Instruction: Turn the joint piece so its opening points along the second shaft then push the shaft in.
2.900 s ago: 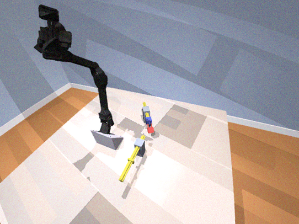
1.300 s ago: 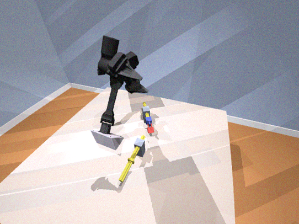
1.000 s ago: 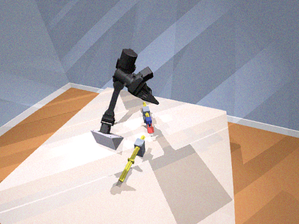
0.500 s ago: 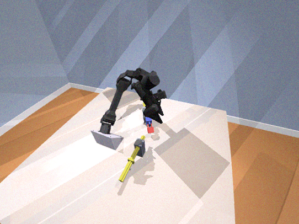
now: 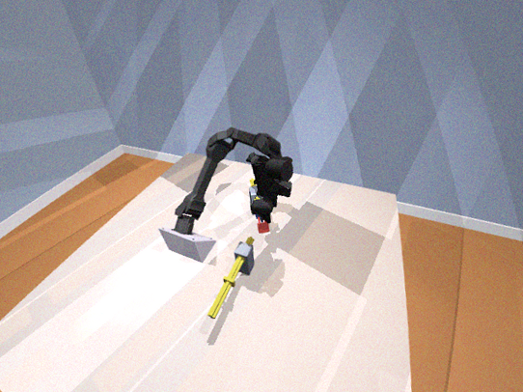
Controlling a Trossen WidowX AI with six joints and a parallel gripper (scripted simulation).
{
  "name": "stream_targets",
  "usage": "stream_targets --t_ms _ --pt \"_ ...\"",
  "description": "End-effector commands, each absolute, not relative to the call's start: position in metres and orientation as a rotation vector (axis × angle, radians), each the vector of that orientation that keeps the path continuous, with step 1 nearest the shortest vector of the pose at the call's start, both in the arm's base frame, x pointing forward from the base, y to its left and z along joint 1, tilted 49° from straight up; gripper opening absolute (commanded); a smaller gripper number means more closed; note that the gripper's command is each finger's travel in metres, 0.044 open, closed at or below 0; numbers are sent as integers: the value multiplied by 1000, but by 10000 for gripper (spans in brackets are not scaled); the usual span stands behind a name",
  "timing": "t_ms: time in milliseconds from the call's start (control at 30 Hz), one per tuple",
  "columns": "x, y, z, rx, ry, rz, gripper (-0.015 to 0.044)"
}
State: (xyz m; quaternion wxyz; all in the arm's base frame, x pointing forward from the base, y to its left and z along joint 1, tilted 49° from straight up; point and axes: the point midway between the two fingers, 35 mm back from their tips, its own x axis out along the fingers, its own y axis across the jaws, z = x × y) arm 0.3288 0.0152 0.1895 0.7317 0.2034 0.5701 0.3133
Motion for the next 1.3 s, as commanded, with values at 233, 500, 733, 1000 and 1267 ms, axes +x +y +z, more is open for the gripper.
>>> stream_targets --t_ms 233,500,733,1000,1267 --pt "283 58 188 463 1498 738 440" --pt "284 64 180 584 1571 680 440" --pt "285 73 168 767 1686 577 440" --pt "284 84 155 979 1823 440 440" --pt "284 95 142 1183 1962 278 440"
